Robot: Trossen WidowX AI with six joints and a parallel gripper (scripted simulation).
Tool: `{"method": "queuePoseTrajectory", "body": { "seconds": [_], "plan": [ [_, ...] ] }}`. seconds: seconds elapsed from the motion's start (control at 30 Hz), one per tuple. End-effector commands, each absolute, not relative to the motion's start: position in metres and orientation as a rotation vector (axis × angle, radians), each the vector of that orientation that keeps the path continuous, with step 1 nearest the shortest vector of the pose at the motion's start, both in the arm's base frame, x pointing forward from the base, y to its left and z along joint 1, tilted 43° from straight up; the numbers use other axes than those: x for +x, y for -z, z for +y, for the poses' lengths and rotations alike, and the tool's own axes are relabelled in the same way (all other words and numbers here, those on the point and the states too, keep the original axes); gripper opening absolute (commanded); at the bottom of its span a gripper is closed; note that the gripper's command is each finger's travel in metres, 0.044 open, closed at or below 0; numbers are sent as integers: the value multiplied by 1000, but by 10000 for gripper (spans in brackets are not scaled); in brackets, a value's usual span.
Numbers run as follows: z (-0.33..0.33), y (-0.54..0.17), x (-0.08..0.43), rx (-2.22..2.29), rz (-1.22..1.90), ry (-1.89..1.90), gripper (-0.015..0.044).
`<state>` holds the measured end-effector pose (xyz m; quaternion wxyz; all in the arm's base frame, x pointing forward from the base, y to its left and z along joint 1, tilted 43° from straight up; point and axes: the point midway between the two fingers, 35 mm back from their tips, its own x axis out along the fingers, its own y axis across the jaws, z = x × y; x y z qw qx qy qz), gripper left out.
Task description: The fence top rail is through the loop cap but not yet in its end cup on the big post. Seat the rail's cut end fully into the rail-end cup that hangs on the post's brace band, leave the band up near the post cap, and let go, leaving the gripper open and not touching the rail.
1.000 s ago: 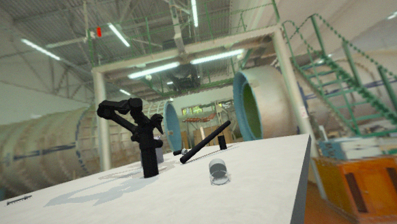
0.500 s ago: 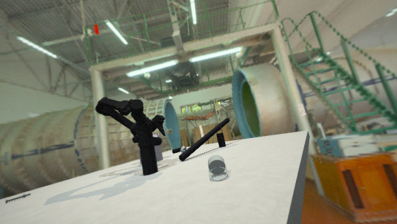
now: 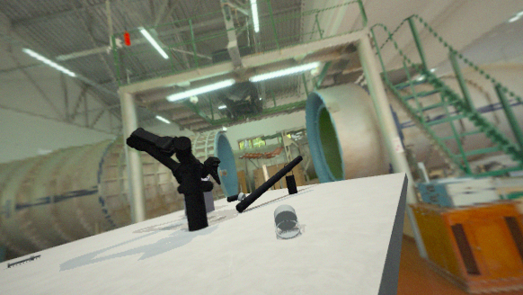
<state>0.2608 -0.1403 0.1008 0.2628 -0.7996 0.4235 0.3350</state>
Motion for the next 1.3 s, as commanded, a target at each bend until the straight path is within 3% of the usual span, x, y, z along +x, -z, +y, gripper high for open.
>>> {"method": "queuePoseTrajectory", "body": {
  "seconds": [0.0,0.3,0.4,0.53,1.27],
  "plan": [
    [-140,-98,261,-2163,1140,-913,361],
    [-140,-98,261,-2163,1140,-913,125],
    [-140,-98,261,-2163,1140,-913,105],
    [-140,-97,264,-2150,1156,-871,0],
    [-138,-94,283,-2067,1235,-635,0]
  ]
}}
